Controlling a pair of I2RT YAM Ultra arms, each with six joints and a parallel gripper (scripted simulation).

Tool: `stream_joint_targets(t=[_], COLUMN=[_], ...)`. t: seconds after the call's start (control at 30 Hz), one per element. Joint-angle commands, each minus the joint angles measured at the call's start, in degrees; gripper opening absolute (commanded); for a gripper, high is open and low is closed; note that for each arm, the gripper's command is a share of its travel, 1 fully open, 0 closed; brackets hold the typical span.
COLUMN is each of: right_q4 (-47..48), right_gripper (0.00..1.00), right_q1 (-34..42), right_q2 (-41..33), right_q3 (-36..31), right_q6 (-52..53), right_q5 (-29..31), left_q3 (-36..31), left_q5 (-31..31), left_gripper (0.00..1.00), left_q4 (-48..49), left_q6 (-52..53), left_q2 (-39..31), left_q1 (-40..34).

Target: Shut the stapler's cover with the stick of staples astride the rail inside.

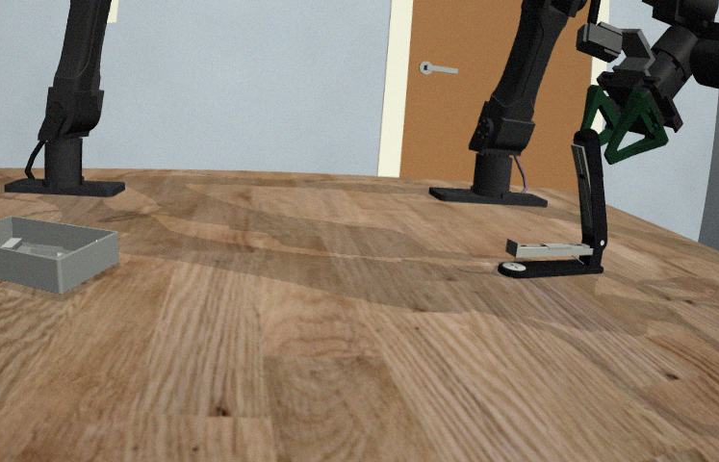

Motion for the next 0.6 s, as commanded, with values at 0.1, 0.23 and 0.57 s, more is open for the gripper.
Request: stream_joint_targets(t=[0.1, 0.23, 0.57], right_q4=[-0.53, -0.53, -0.53], right_gripper=[1.0, 1.0, 1.0], right_q1=[-0.24, -0.24, -0.24], right_q2=[-0.26, -0.26, -0.26], right_q3=[1.31, 1.31, 1.31], right_q6=[-0.22, -0.22, -0.22], right_q5=[-0.05, -0.05, -0.05], left_q3=[-1.94, -3.04, -4.63], left_q5=[1.75, 1.78, 1.79], left_gripper=[0.5, 0.5, 0.5], left_q4=[3.39, 5.0, 7.47], left_q6=[-2.1, -2.97, -4.35], left_q2=[-2.23, -2.31, -2.46], left_q1=[-1.14, -1.78, -2.41])
